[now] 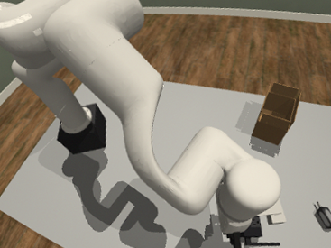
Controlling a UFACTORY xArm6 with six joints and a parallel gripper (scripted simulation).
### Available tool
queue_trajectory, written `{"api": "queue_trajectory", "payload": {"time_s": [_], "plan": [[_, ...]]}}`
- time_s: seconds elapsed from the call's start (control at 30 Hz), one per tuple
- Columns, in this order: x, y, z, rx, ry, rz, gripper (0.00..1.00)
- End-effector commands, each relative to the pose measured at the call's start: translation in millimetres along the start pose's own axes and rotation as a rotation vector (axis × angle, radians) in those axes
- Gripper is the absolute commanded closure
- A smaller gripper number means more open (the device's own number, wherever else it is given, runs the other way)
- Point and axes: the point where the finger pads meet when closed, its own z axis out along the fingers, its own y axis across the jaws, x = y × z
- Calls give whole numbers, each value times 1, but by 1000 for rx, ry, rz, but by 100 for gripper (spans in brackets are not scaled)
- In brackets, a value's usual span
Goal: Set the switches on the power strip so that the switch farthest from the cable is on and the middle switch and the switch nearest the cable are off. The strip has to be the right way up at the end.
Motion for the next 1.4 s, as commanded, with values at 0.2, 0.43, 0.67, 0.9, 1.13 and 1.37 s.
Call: {"api": "queue_trajectory", "payload": {"time_s": [0.2, 0.43, 0.67, 0.9, 1.13, 1.37], "plan": [[1, 1, -3, -3, 4, 0, 0], [2, 1, -3, -3, 4, 2, 0], [39, -1, -22, -7, 8, 124, 0], [80, -11, -47, -11, 13, 285, 0], [96, -18, -59, -13, 16, 359, 0], [96, -18, -59, -13, 16, 361, 0]]}}
